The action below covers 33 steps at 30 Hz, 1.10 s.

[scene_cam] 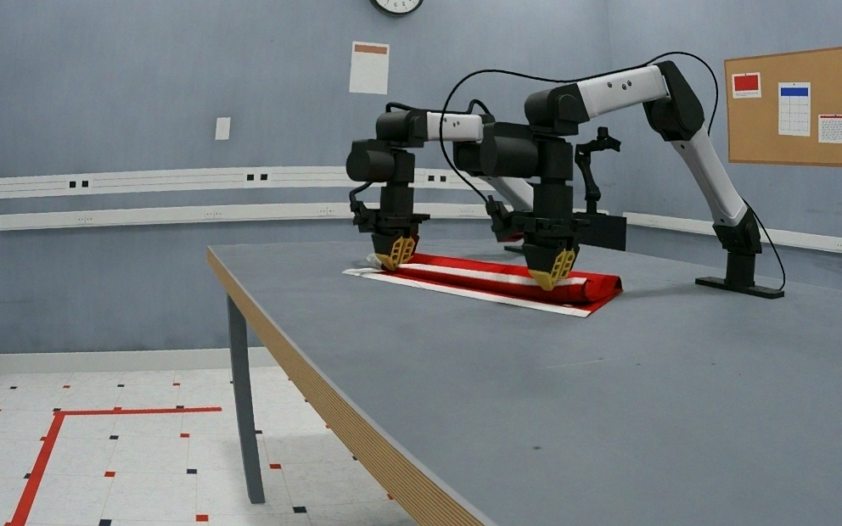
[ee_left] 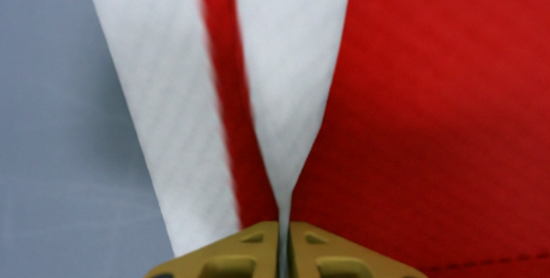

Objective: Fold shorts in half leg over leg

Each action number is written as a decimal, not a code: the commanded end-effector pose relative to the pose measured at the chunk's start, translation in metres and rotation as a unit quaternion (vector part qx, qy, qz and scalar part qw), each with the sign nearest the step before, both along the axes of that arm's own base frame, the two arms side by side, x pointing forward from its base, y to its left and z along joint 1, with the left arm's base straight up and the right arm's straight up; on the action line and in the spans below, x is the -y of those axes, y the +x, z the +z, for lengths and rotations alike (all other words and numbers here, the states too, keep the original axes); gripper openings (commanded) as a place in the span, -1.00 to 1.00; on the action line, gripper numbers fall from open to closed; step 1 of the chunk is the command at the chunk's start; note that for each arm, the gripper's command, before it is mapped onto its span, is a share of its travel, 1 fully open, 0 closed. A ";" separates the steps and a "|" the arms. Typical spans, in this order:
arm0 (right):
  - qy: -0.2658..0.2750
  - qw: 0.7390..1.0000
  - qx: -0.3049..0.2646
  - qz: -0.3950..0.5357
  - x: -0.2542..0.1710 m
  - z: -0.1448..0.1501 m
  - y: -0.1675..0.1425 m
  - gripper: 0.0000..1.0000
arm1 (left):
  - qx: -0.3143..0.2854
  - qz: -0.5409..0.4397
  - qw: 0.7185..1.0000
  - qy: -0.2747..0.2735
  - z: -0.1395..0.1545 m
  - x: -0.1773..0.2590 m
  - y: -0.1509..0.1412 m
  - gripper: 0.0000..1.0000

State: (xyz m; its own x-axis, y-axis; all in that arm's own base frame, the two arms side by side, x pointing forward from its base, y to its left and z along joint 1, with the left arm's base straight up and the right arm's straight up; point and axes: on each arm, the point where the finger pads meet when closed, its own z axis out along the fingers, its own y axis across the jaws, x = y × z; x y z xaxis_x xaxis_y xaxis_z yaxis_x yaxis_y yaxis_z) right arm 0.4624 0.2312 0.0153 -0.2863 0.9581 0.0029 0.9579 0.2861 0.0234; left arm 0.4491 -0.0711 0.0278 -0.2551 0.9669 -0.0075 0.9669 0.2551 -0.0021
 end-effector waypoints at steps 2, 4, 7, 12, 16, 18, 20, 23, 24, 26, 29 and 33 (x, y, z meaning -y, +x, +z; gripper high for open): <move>-0.005 1.000 0.012 -0.010 0.003 0.008 0.007 -1.00 | 0.026 0.003 1.000 0.007 0.021 -0.011 0.003 -1.00; -0.006 1.000 0.011 -0.012 0.005 0.008 0.007 -1.00 | 0.015 0.003 1.000 0.009 0.022 -0.012 -0.001 -1.00; -0.007 1.000 0.009 -0.009 0.003 0.007 0.005 -1.00 | 0.014 0.003 1.000 0.009 0.021 -0.012 -0.002 -1.00; -0.006 1.000 0.012 -0.014 0.008 0.007 0.008 -1.00 | 0.012 0.002 1.000 0.009 0.011 -0.011 0.009 -1.00; -0.007 1.000 0.010 -0.014 0.009 0.007 0.007 -0.69 | 0.007 0.000 1.000 0.010 0.008 -0.010 0.006 -0.69; -0.007 1.000 0.010 -0.014 0.008 0.007 0.007 -0.69 | 0.014 0.001 1.000 0.009 0.012 -0.010 0.010 -0.69; -0.007 1.000 0.010 -0.014 0.008 0.007 0.007 -0.69 | 0.014 0.001 1.000 0.009 0.012 -0.010 0.010 -0.69; -0.007 1.000 0.010 -0.014 0.008 0.007 0.007 -0.69 | 0.014 -0.003 1.000 0.009 0.012 -0.006 0.009 -0.69; -0.007 1.000 0.010 -0.014 0.008 0.007 0.007 -0.69 | 0.000 0.001 1.000 0.011 0.000 -0.011 0.009 -0.69; -0.007 1.000 0.010 -0.014 0.008 0.007 0.007 -0.69 | 0.001 0.000 1.000 0.011 0.001 -0.012 0.011 -0.69; -0.007 1.000 0.010 -0.014 0.008 0.007 0.007 -0.69 | 0.001 0.000 1.000 0.010 0.001 -0.014 0.015 -0.69; -0.007 1.000 0.010 -0.014 0.008 0.007 0.007 -0.69 | 0.008 -0.001 1.000 0.010 0.007 -0.014 0.019 -0.69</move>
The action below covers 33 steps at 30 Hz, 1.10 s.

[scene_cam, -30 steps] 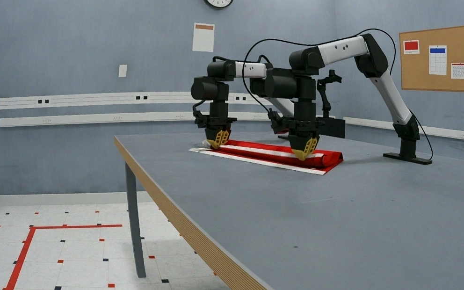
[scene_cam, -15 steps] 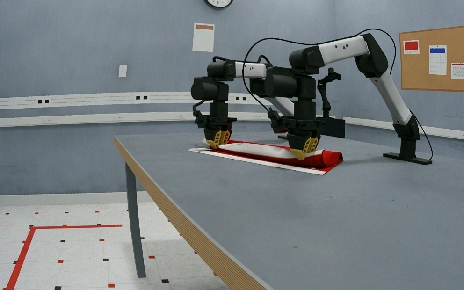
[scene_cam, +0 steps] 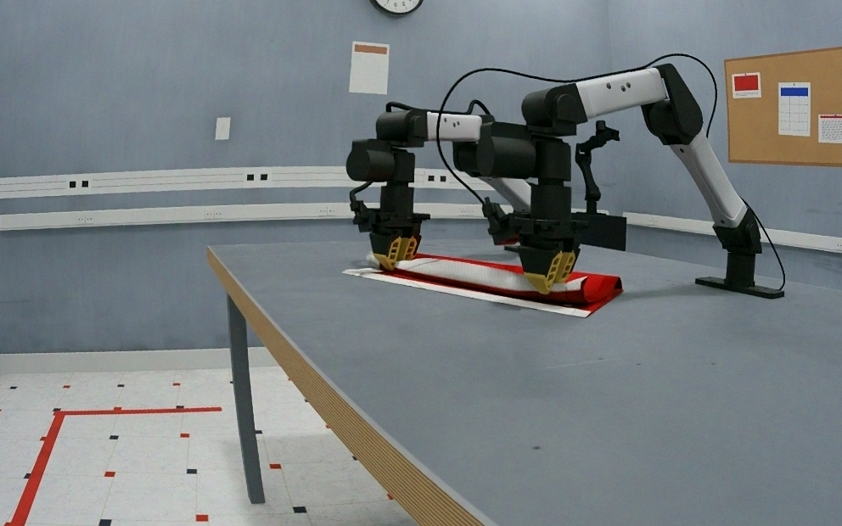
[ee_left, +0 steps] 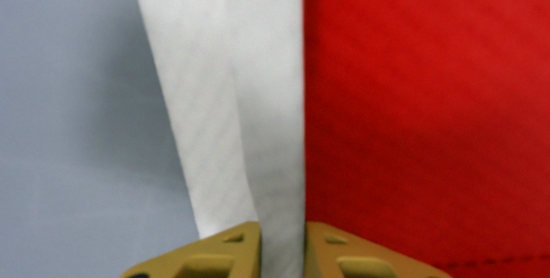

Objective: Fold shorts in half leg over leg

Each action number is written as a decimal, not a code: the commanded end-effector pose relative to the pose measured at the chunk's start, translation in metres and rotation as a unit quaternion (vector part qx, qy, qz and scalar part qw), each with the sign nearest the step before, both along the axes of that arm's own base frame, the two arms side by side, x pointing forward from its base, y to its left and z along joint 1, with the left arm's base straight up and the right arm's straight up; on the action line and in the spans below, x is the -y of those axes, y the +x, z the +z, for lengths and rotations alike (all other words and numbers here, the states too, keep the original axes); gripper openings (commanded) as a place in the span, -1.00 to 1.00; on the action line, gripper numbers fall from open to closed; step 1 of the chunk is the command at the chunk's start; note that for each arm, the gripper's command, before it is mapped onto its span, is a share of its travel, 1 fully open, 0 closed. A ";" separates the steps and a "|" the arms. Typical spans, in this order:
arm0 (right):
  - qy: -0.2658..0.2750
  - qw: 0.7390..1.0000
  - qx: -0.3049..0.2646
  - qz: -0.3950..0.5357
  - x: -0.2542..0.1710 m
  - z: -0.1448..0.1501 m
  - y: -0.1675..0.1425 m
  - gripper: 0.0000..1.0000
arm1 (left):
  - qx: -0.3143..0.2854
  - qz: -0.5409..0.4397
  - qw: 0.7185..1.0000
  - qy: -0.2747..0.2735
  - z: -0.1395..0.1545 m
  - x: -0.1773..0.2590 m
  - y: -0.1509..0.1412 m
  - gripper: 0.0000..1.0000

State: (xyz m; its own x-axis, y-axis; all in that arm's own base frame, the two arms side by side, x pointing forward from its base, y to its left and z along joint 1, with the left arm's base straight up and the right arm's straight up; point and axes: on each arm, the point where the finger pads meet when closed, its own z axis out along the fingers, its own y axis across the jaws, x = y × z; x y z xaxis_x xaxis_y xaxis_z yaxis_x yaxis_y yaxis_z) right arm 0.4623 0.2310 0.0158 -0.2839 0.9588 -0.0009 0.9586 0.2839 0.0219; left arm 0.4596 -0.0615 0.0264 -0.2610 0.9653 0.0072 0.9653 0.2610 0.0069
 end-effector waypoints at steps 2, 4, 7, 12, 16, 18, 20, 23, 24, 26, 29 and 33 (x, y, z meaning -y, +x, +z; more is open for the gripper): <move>-0.005 1.000 0.010 -0.013 0.008 0.006 0.007 -0.69 | 0.000 -0.004 1.000 0.002 0.003 -0.006 0.010 -0.69; -0.005 1.000 0.010 -0.013 0.008 0.006 0.007 -0.69 | 0.000 -0.004 1.000 0.002 0.003 -0.008 0.013 -0.69; -0.004 1.000 0.009 -0.013 0.008 0.006 0.007 -0.69 | 0.000 -0.003 1.000 0.002 0.003 -0.010 0.016 -0.69; -0.003 1.000 0.009 -0.013 0.007 0.006 0.007 -0.49 | 0.000 -0.003 1.000 0.002 0.003 -0.013 0.022 -0.69; -0.003 1.000 0.009 -0.013 0.007 0.006 0.007 -0.30 | 0.001 -0.003 1.000 0.002 0.003 -0.014 0.024 -0.69; -0.002 1.000 0.008 -0.013 0.007 0.006 0.006 -0.30 | 0.000 -0.004 1.000 0.002 0.002 -0.014 0.026 -0.69; -0.002 1.000 0.008 -0.013 0.007 0.006 0.006 -0.10 | 0.002 -0.004 1.000 0.002 0.004 -0.015 0.029 -0.69; -0.001 1.000 0.008 -0.012 0.006 0.006 0.006 -0.10 | 0.002 -0.004 1.000 0.002 0.004 -0.016 0.032 -0.69; -0.001 1.000 0.008 -0.012 0.006 0.006 0.006 -0.10 | 0.002 -0.004 1.000 0.002 0.004 -0.017 0.033 -0.69; -0.001 1.000 0.008 -0.012 0.006 0.006 0.006 0.10 | 0.002 -0.005 1.000 0.001 0.004 -0.017 0.034 -0.69; -0.001 1.000 0.008 -0.012 0.006 0.006 0.006 0.10 | 0.002 -0.005 1.000 0.001 0.004 -0.018 0.037 -0.69; -0.001 1.000 0.008 -0.012 0.006 0.006 0.006 0.10 | 0.002 -0.009 1.000 0.001 0.004 -0.015 0.038 -0.69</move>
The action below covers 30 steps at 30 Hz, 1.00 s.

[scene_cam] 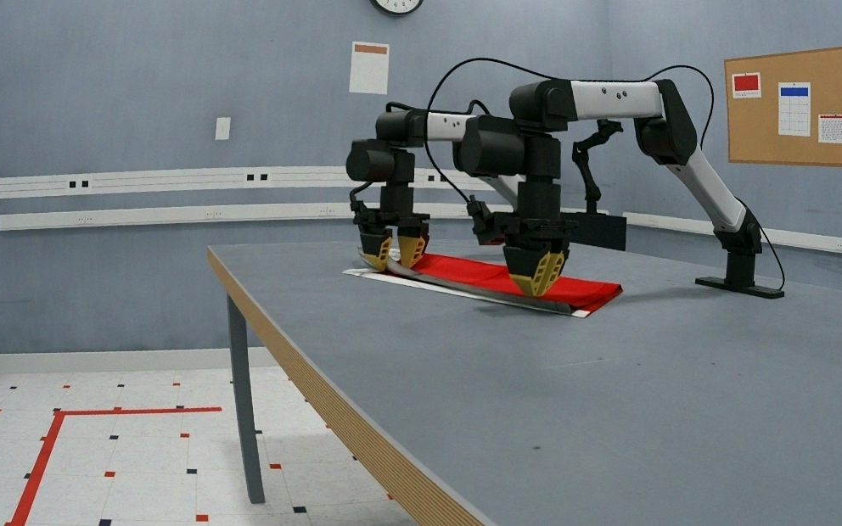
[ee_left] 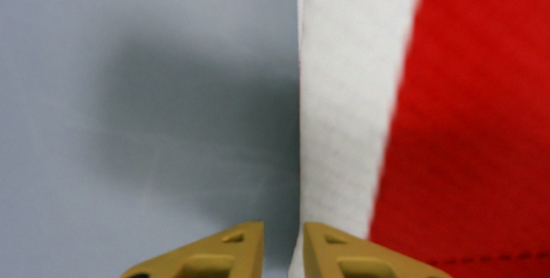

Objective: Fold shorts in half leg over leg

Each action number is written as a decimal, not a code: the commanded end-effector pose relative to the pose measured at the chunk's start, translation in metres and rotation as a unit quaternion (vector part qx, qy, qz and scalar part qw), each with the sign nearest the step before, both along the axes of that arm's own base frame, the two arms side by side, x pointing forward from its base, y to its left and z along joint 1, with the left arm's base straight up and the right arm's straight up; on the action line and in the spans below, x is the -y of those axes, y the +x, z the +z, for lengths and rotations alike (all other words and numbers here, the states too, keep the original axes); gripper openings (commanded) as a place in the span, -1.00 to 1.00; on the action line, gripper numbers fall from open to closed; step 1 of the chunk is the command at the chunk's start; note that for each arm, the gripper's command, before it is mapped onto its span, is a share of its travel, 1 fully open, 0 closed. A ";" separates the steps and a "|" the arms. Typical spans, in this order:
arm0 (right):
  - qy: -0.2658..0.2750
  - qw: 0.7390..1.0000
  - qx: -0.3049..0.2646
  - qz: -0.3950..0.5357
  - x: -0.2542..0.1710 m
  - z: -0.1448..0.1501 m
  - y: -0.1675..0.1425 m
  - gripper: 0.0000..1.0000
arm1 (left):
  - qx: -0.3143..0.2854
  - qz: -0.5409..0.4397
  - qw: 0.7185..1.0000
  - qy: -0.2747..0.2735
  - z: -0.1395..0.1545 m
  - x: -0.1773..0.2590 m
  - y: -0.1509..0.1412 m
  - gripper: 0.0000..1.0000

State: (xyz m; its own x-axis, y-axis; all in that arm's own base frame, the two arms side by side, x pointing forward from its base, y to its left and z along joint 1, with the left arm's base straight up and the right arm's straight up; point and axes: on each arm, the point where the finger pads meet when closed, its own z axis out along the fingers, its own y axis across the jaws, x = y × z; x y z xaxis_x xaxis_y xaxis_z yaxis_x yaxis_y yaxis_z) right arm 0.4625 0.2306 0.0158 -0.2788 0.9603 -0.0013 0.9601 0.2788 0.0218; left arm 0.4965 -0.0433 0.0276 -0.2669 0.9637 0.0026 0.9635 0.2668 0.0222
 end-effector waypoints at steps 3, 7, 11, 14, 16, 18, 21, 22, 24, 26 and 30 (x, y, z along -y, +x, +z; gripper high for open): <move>0.000 1.000 0.008 -0.009 0.006 0.006 0.006 0.10 | -0.004 -0.011 1.000 0.001 0.003 0.001 0.005 -0.69; 0.000 1.000 0.008 -0.009 0.006 0.006 0.006 0.10 | -0.004 -0.012 1.000 0.000 0.003 0.001 0.007 -0.69; 0.000 1.000 0.008 -0.009 0.006 0.006 0.006 0.10 | -0.005 -0.010 1.000 -0.001 0.002 -0.002 0.010 -0.69; 0.000 1.000 0.008 -0.009 0.006 0.006 0.006 0.10 | -0.007 -0.011 1.000 -0.002 0.002 -0.002 0.011 -0.69; 0.000 1.000 0.008 -0.009 0.006 0.006 0.006 0.10 | -0.008 -0.012 1.000 -0.002 0.001 -0.001 0.011 -0.69; 0.007 1.000 0.022 -0.009 0.007 0.035 0.004 0.10 | -0.005 -0.013 1.000 -0.002 0.002 -0.001 0.013 -0.69; 0.013 0.999 0.035 -0.010 0.006 0.035 0.008 0.10 | -0.005 -0.014 1.000 -0.003 0.002 0.000 0.014 -0.69; 0.013 0.999 0.035 -0.010 0.006 0.036 0.007 0.10 | -0.005 -0.012 1.000 -0.003 0.002 -0.002 0.015 -0.69; 0.013 0.999 0.035 -0.010 0.009 0.041 0.003 0.10 | -0.007 -0.014 1.000 -0.004 0.001 -0.001 0.015 -0.69; 0.013 0.999 0.035 -0.006 0.006 0.044 -0.001 0.10 | -0.008 -0.014 1.000 -0.005 0.001 -0.001 0.015 -0.69; 0.015 0.999 0.038 -0.006 0.011 0.056 -0.009 0.10 | -0.010 -0.014 1.000 -0.004 0.000 -0.002 0.016 -0.69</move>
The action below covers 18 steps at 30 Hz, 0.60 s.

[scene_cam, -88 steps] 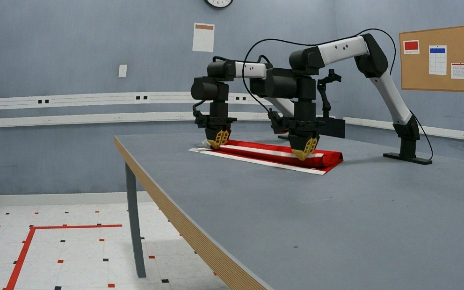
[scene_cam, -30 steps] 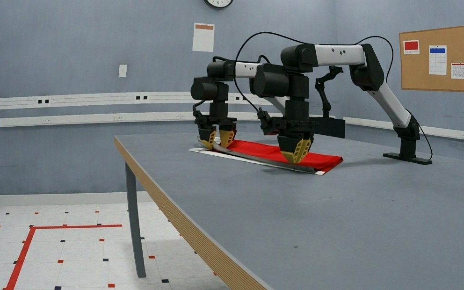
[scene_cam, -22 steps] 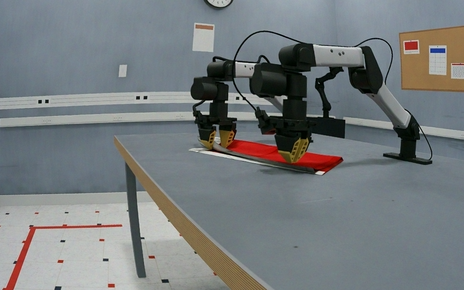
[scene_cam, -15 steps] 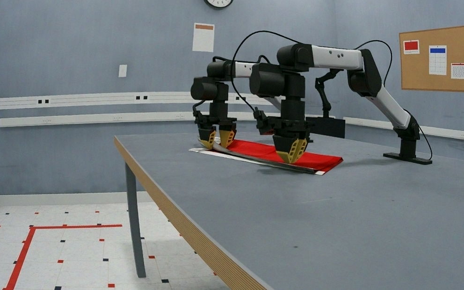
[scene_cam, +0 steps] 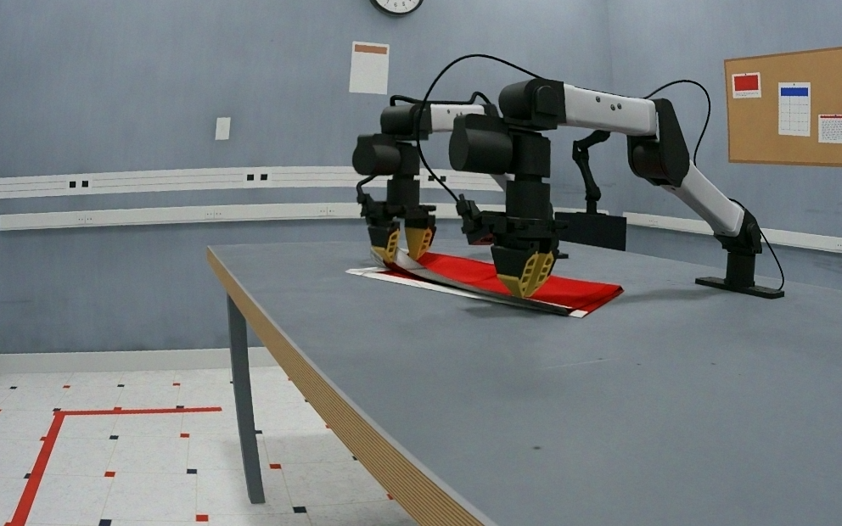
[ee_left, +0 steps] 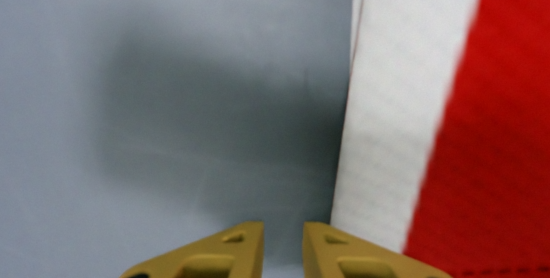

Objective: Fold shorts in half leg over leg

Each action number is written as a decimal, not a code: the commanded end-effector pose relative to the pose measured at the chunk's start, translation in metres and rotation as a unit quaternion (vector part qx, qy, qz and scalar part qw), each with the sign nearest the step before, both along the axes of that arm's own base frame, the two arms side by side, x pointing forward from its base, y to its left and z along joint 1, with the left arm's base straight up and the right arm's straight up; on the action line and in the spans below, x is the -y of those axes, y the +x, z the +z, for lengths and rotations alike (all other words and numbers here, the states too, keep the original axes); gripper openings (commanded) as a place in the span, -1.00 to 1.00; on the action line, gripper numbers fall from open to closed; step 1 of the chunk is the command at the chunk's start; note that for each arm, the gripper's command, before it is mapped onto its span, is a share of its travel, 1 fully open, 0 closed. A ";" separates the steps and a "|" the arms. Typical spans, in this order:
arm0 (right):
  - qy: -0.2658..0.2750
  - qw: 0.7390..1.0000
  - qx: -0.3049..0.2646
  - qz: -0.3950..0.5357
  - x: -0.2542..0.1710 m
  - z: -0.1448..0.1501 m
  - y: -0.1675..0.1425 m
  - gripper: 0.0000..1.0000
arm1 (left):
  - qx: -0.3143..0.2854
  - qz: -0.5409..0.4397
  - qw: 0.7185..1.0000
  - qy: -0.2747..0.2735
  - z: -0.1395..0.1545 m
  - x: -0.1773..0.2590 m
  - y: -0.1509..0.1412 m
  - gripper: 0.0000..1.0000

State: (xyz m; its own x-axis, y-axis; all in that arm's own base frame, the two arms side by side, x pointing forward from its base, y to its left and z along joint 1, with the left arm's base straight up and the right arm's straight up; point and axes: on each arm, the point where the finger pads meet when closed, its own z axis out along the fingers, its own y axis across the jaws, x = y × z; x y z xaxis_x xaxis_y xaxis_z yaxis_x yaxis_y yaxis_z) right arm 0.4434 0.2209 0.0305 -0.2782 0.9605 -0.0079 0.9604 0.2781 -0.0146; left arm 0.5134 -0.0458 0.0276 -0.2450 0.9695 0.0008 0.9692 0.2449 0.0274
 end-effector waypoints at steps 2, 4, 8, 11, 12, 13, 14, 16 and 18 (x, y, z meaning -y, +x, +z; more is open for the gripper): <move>0.023 0.998 0.055 -0.006 0.004 0.046 0.007 0.10 | -0.013 -0.002 1.000 -0.004 0.000 -0.005 -0.001 -0.49; 0.023 0.998 0.055 -0.006 0.004 0.046 0.007 0.10 | -0.013 -0.002 1.000 -0.004 0.000 -0.005 -0.001 -0.49; 0.027 0.998 0.063 -0.006 0.007 0.056 0.003 0.10 | -0.008 -0.003 1.000 -0.004 0.000 -0.003 0.001 -0.30; 0.027 0.998 0.064 -0.007 0.011 0.063 -0.002 0.10 | -0.009 -0.002 1.000 -0.004 -0.001 -0.003 0.001 -0.30; 0.027 0.998 0.063 -0.005 0.011 0.066 -0.005 0.10 | -0.008 -0.002 1.000 -0.004 -0.001 -0.004 0.001 -0.30; 0.027 0.998 0.063 -0.005 0.012 0.067 -0.006 0.10 | -0.008 -0.002 1.000 -0.004 0.000 -0.004 0.001 -0.30; 0.027 0.998 0.064 -0.005 0.013 0.070 -0.008 0.10 | -0.008 -0.002 1.000 -0.004 0.000 -0.004 0.001 -0.10; 0.028 0.997 0.065 -0.005 0.015 0.074 -0.011 0.10 | -0.008 -0.002 1.000 -0.004 -0.001 -0.004 0.001 -0.10; 0.028 0.997 0.065 -0.005 0.018 0.080 -0.016 0.10 | -0.008 -0.002 1.000 -0.004 -0.001 -0.004 0.001 -0.10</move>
State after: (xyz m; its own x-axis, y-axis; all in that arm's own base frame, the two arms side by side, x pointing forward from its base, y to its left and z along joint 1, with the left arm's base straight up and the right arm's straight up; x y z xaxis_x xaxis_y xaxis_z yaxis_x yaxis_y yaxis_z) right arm 0.4211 0.2089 0.0764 -0.2766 0.9610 0.0005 0.9605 0.2764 0.0314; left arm 0.5131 -0.0428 0.0264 -0.2481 0.9687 0.0040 0.9686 0.2480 0.0187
